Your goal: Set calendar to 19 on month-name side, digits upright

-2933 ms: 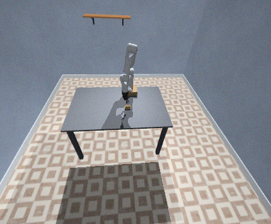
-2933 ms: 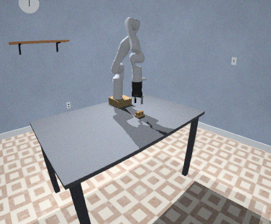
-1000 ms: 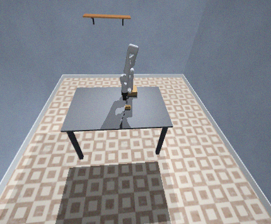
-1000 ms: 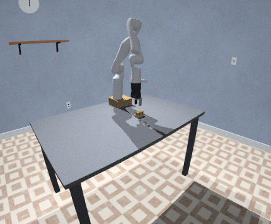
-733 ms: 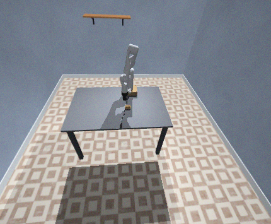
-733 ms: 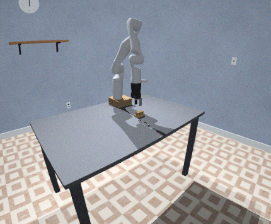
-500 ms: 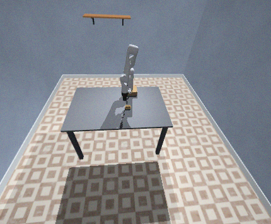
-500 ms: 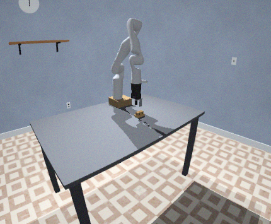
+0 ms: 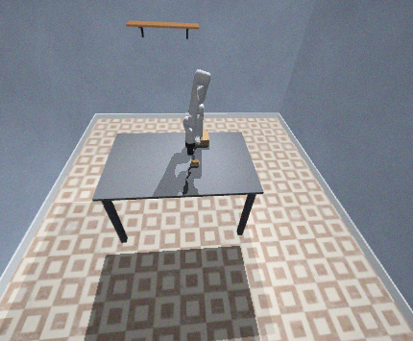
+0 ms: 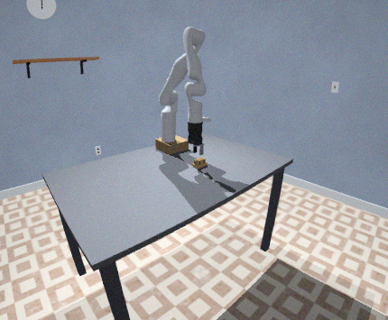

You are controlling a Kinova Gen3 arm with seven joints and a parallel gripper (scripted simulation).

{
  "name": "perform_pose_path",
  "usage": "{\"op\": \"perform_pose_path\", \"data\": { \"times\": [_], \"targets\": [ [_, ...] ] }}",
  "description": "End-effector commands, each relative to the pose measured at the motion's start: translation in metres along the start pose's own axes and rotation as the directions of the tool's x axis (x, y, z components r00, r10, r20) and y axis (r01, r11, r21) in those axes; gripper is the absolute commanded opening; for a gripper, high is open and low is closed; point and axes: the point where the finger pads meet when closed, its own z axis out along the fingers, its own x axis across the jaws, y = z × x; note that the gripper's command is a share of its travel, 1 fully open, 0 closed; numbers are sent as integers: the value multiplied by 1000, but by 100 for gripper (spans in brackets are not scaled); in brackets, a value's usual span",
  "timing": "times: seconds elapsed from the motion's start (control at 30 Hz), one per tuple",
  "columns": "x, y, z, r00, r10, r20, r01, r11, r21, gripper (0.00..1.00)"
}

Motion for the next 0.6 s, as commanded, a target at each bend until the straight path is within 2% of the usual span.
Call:
{"op": "perform_pose_path", "data": {
  "times": [0.0,0.57],
  "targets": [
    [-2,2,6,1000,4,7,-4,1000,-1,87],
    [-3,1,25,1000,5,7,-4,1000,-1,87]
  ]
}}
